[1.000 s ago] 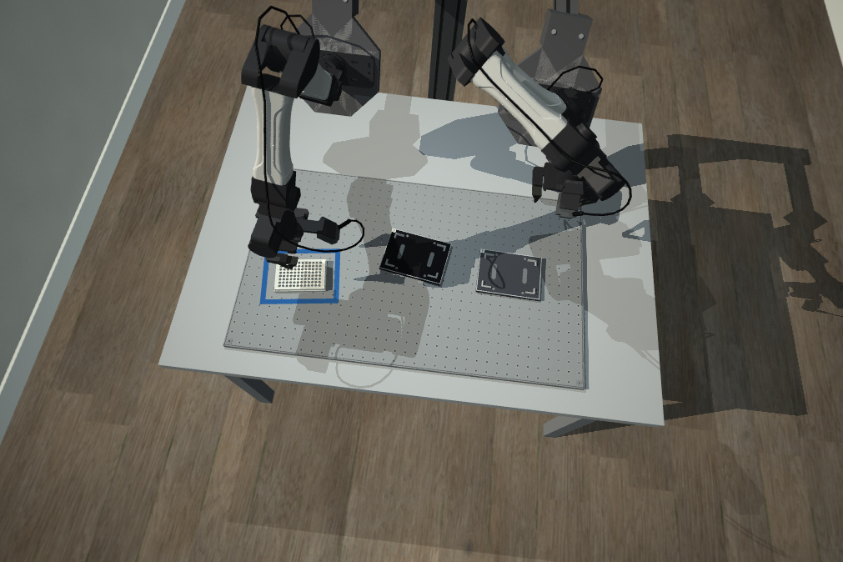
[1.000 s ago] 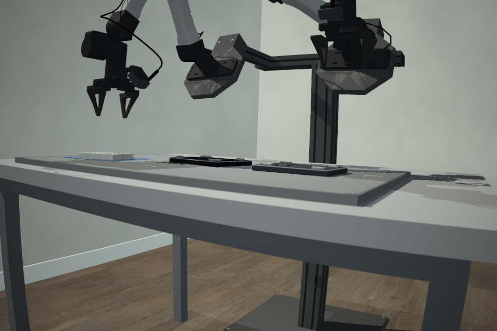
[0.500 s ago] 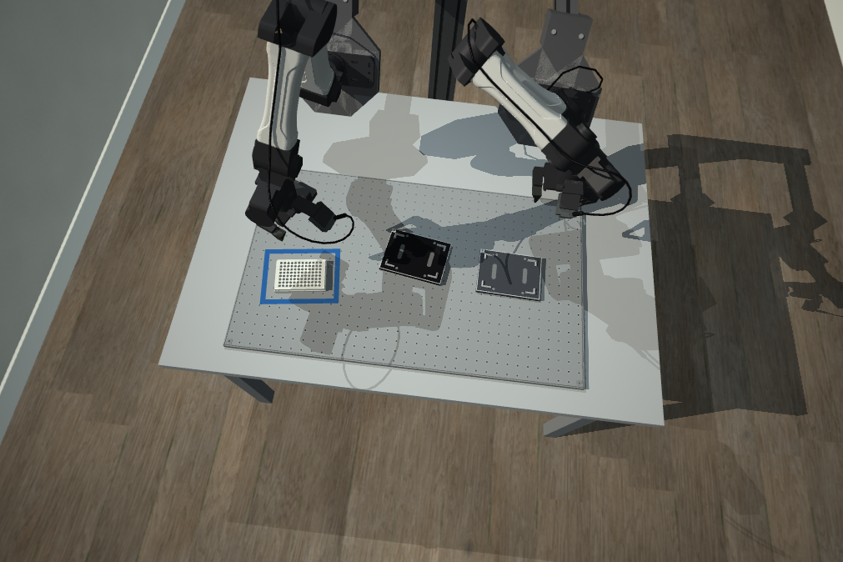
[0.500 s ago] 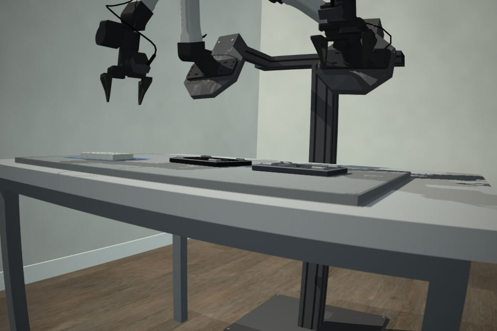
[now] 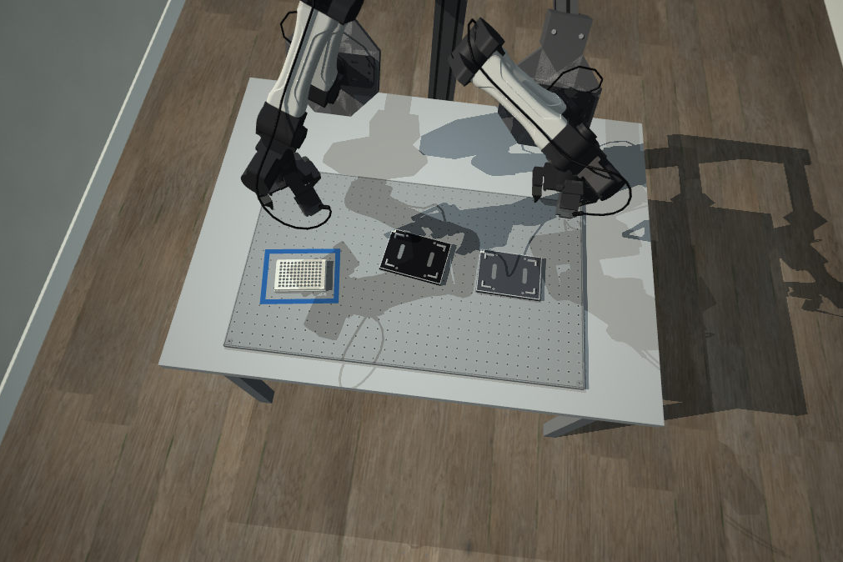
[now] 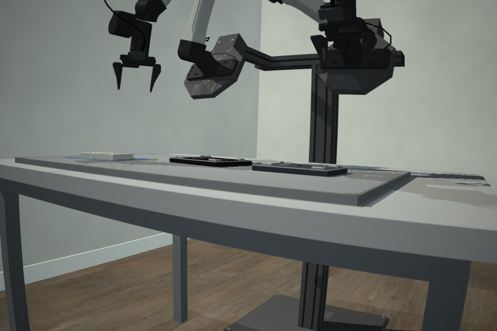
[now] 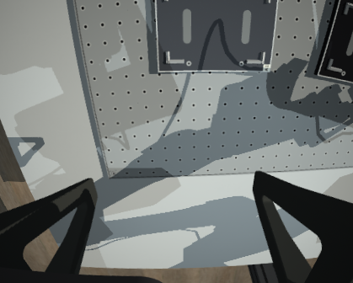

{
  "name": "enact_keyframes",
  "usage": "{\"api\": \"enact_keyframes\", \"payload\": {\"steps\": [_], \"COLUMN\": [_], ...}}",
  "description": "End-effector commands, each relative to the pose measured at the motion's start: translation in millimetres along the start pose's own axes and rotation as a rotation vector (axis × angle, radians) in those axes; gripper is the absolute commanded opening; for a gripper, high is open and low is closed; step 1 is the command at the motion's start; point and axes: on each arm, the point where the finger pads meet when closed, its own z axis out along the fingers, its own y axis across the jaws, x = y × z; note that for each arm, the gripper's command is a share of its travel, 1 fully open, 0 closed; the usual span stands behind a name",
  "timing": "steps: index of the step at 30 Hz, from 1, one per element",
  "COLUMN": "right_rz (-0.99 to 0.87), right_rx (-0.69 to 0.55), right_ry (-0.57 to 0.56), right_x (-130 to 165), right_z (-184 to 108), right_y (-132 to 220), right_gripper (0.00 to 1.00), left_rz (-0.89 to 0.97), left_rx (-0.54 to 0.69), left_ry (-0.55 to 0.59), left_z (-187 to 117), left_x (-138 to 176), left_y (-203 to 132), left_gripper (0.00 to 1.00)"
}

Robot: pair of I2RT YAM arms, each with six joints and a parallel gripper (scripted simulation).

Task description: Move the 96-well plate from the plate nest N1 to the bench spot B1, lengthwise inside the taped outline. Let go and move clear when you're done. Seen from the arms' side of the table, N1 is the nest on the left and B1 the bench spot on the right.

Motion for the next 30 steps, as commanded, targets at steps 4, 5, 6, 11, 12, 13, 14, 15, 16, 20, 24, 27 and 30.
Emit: {"api": "enact_keyframes", "payload": {"steps": [4, 5, 6, 11, 12, 13, 14, 15, 16, 20, 24, 27, 30], "right_rz": [0.288, 0.322, 0.356, 0.439, 0.485, 0.532, 0.566, 0.599, 0.633, 0.745, 0.742, 0.742, 0.742], "right_rx": [-0.065, -0.065, -0.065, -0.060, -0.074, -0.074, -0.073, -0.073, -0.073, -0.072, -0.068, -0.068, -0.068], "right_ry": [0.011, 0.011, 0.012, 0.011, 0.022, 0.024, 0.025, 0.026, 0.028, 0.032, 0.029, 0.029, 0.029], "right_x": [27.1, 30.0, 32.9, 36.8, 38.9, 38.9, 38.9, 38.9, 38.9, 39.0, 38.4, 38.4, 38.4], "right_z": [-22.4, -25.7, -28.9, -36.5, -34.1, -34.2, -34.1, -34.1, -34.1, -34.0, -34.7, -34.7, -34.7], "right_y": [30.1, 32.2, 34.3, 36.4, 37.1, 37.1, 37.2, 37.1, 37.1, 37.3, 37.1, 37.1, 37.0], "right_gripper": [1.00, 1.00, 1.00, 1.00, 1.00, 1.00, 1.00, 1.00, 1.00, 1.00, 1.00, 1.00, 1.00], "left_rz": [0.009, 0.009, 0.009, 0.009, 0.009, 0.009, 0.009, 0.009, 0.009, 0.009, 0.009, 0.009, 0.009], "left_rx": [0.005, 0.005, 0.005, 0.005, 0.005, 0.005, 0.005, 0.005, 0.005, 0.005, 0.005, 0.005, 0.005], "left_ry": [-0.007, -0.007, -0.007, -0.007, -0.007, -0.007, -0.007, -0.007, -0.007, -0.007, -0.007, -0.007, -0.007], "left_z": [-0.9, -0.9, -0.9, -0.9, -0.9, -0.9, -0.9, -0.9, -0.9, -0.9, -0.9, -0.9, -0.9], "left_x": [-2.0, -2.0, -2.0, -2.0, -2.0, -2.0, -2.0, -2.0, -2.0, -2.0, -2.0, -2.0, -2.0], "left_y": [-0.9, -0.9, -0.9, -0.9, -0.9, -0.9, -0.9, -0.9, -0.9, -0.9, -0.9, -0.9, -0.9], "left_gripper": [1.00, 1.00, 1.00, 1.00, 1.00, 1.00, 1.00, 1.00, 1.00, 1.00, 1.00, 1.00, 1.00]}}
